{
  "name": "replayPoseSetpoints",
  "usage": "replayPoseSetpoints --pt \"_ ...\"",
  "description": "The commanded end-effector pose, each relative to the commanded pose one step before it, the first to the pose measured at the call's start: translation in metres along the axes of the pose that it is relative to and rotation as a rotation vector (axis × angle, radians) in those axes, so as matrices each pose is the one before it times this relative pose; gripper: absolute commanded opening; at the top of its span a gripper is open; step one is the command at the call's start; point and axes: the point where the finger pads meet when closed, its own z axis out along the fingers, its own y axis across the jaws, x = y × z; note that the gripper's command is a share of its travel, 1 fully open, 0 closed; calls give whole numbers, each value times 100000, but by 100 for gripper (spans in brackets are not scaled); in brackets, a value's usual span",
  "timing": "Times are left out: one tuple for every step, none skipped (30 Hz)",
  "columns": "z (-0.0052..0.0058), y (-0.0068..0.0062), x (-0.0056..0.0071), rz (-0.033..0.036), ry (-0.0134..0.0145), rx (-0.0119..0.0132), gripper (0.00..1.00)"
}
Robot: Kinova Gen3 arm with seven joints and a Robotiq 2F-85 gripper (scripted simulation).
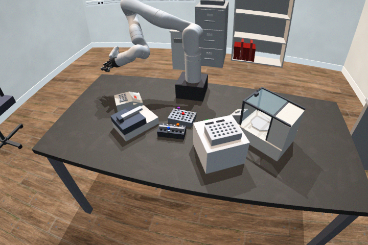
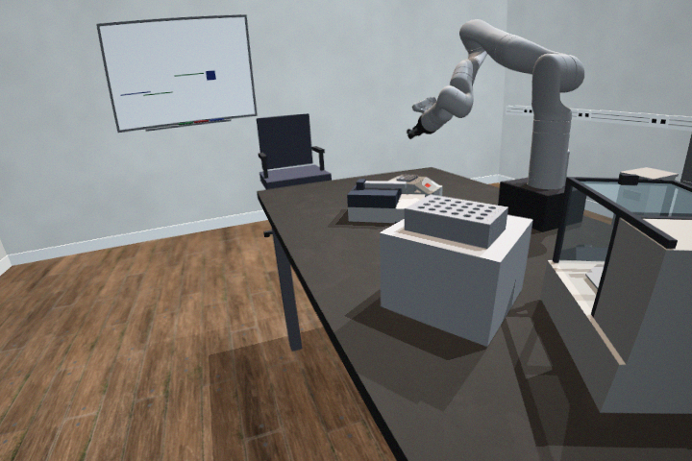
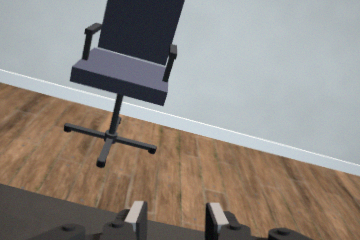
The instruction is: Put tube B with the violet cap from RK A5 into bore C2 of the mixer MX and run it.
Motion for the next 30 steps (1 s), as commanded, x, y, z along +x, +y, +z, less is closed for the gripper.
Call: replayPoseSetpoints --pt "-930 -225 19 2600 -1727 -1565 42" --pt "0 0 0 0 0 0 42" --pt "-288 -71 -35 754 -553 -358 42" --pt "-285 -67 -38 753 -553 -356 42" --pt "-285 -66 -40 753 -553 -356 42" --pt "-285 -65 -42 753 -553 -356 42" --pt "-286 -64 -44 753 -553 -356 42" --pt "-286 -62 -46 753 -553 -357 42" --pt "-286 -61 -48 753 -553 -357 42" --pt "-286 -60 -50 754 -553 -357 42" --pt "-286 -58 -52 754 -553 -357 42" --pt "-286 -57 -54 754 -553 -357 42" --pt "-285 -55 -56 754 -553 -357 42" --pt "-285 -54 -58 754 -553 -357 42" --pt "-285 -52 -60 754 -553 -357 42" --pt "-294 -54 -63 755 -553 -359 42" --pt "-285 -49 -64 753 -553 -357 42" --pt "0 0 0 0 0 0 42" --pt "0 0 0 0 0 0 42" --pt "-280 -47 -65 753 -553 -355 42" --pt "-284 -46 -68 753 -553 -357 42" --pt "-284 -45 -69 753 -553 -357 42" --pt "-284 -43 -71 753 -553 -357 42" --pt "-283 -42 -73 753 -553 -357 42" --pt "-292 -42 -78 755 -553 -359 42" --pt "-283 -39 -77 753 -553 -357 42" --pt "-283 -37 -79 753 -553 -357 42" --pt "-283 -35 -81 753 -553 -357 42" --pt "-283 -34 -83 753 -553 -357 42" --pt "-282 -32 -85 753 -553 -357 42"
